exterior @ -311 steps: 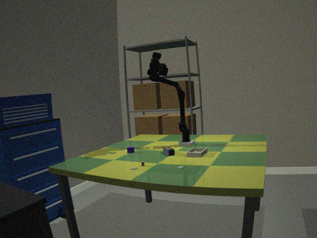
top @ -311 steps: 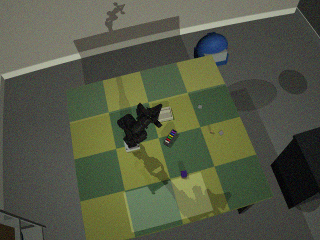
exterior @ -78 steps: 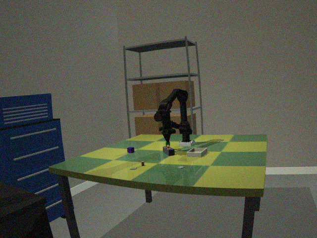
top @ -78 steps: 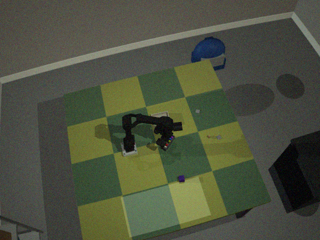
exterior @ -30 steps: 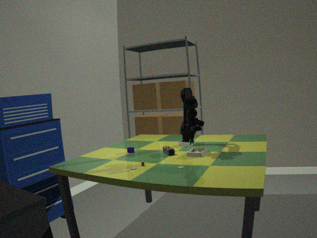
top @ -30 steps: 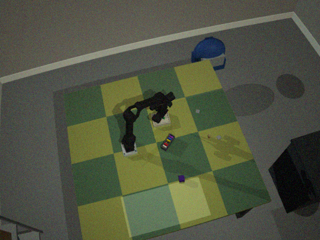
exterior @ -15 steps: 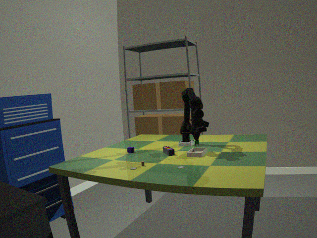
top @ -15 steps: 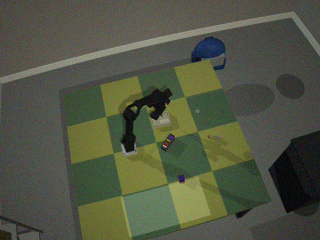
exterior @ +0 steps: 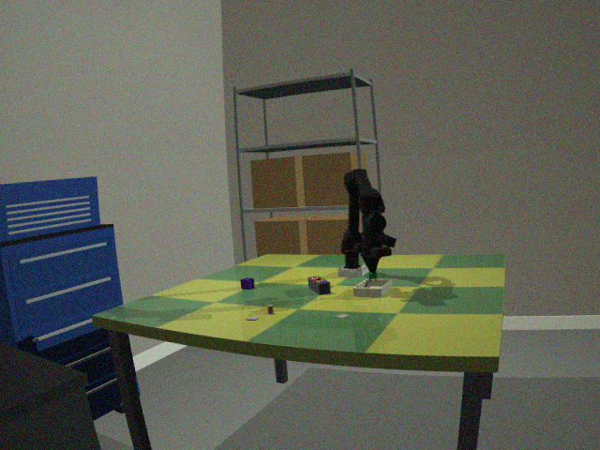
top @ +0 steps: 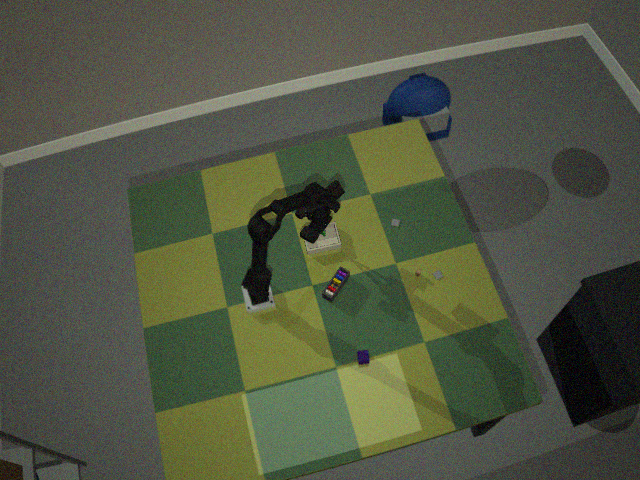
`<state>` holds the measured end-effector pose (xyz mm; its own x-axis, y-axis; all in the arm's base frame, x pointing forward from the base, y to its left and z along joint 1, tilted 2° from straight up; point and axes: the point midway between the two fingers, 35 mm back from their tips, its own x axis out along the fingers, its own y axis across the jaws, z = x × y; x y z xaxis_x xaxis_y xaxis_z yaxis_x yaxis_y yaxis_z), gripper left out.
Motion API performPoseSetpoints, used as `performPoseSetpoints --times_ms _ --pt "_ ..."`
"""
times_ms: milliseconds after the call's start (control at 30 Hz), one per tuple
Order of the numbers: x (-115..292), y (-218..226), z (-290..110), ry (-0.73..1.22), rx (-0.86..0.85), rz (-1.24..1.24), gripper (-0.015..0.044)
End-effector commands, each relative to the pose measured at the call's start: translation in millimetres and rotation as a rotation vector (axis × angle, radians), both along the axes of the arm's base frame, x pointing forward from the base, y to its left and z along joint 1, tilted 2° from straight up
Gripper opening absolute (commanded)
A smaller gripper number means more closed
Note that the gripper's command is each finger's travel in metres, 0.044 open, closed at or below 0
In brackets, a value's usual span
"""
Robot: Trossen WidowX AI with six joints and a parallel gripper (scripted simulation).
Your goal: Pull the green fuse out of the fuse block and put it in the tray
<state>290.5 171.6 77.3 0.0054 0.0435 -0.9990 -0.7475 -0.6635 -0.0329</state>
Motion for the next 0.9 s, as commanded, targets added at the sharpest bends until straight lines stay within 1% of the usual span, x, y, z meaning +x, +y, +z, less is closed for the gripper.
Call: performPoseSetpoints --times_ms 0,167,567,600,733,867 --pt "-1.1 0.4 -8.7 0.008 0.000 -0.003 0.0000" --pt "-1.2 0.4 -11.0 0.008 0.000 -0.003 0.0000" --pt "-0.7 -0.1 -7.8 0.003 -0.002 0.000 0.0315" --pt "-0.6 -0.1 -5.8 0.003 -0.002 0.000 0.0330" --pt "-0.9 -1.2 27.0 0.007 -0.001 -0.003 0.0330" --pt "-1.0 -1.3 29.0 0.007 0.000 -0.003 0.0330"
